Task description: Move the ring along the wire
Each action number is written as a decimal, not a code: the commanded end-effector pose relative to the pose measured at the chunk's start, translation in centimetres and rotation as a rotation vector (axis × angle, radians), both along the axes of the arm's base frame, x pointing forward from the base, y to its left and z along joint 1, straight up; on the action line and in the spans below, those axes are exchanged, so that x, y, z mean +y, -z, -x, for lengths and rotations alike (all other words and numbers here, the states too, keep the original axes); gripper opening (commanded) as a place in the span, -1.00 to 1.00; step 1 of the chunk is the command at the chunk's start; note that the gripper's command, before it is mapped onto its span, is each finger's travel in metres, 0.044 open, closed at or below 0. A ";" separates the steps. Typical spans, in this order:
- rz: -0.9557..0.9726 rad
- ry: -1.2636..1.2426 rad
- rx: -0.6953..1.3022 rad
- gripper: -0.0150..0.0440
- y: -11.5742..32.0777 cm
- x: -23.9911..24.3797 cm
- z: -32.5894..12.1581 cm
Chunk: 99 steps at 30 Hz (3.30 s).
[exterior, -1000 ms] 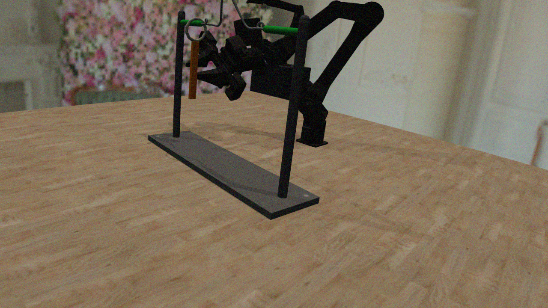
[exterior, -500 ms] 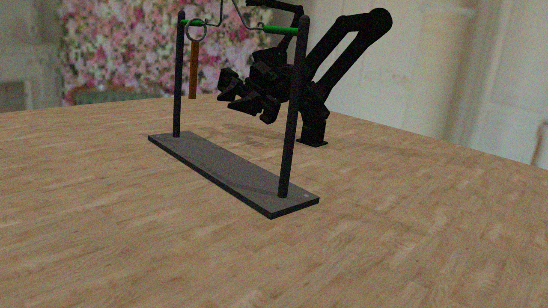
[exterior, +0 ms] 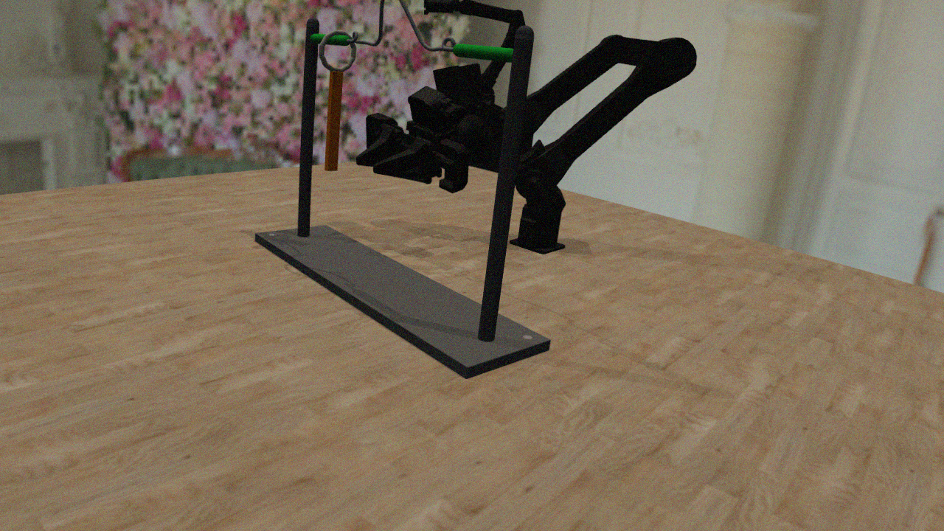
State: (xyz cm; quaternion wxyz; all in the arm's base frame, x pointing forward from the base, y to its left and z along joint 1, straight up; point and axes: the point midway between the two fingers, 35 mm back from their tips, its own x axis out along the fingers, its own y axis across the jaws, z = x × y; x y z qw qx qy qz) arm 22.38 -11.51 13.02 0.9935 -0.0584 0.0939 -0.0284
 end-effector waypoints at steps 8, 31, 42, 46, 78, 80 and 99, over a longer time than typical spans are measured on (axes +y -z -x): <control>-0.109 0.091 -0.035 0.05 -2.6 0.4 -1.6; -0.108 0.091 -0.036 0.05 -2.6 -0.2 -4.2; -0.108 0.091 -0.038 0.05 -2.4 -0.4 -5.8; -0.108 0.091 -0.039 0.05 -2.3 -0.5 -6.4; -0.109 0.091 -0.043 0.05 -1.4 -0.5 -9.1; -0.109 0.091 -0.043 0.05 -1.4 -0.5 -9.1; -0.108 0.085 -0.040 -0.93 -1.3 -0.4 -9.1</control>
